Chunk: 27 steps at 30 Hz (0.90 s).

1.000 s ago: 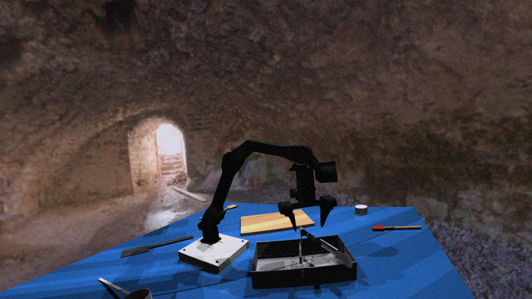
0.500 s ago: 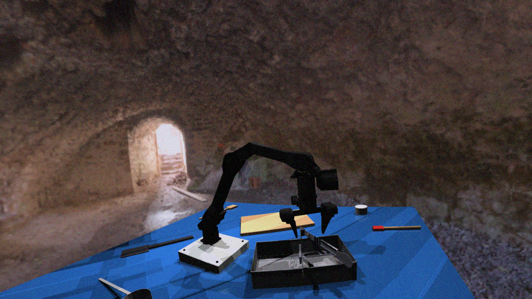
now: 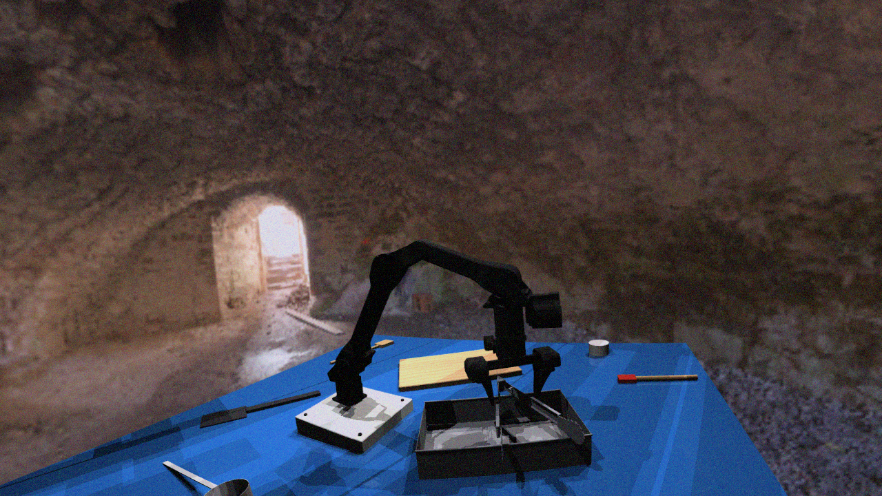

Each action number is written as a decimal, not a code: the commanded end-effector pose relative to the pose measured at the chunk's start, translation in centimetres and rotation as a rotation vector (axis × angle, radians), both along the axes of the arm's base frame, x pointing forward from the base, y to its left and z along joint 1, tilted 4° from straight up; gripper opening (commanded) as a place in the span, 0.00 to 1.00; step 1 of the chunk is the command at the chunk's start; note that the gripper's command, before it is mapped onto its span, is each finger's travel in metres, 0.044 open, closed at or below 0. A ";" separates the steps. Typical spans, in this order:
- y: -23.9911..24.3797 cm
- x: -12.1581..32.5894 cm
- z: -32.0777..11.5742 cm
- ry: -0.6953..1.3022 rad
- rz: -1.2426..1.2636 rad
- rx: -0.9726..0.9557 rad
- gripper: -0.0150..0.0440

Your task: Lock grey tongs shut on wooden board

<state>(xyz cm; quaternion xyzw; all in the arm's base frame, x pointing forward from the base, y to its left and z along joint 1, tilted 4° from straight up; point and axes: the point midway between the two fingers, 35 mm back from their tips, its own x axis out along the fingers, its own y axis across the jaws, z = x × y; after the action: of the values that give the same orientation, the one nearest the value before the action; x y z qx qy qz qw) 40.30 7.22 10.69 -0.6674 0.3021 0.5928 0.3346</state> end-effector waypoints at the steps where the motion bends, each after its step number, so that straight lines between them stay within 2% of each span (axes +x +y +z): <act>1: 0.0 -0.1 -0.9 0.007 0.003 0.002 1.00; 24: 0.0 -0.1 -4.2 0.007 0.003 0.002 1.00; 27: 0.0 0.0 -3.8 0.003 0.000 0.000 0.87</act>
<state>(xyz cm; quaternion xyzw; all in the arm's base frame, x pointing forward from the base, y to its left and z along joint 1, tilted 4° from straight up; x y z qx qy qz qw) 40.27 7.19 6.84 -0.6664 0.3029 0.5938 0.3341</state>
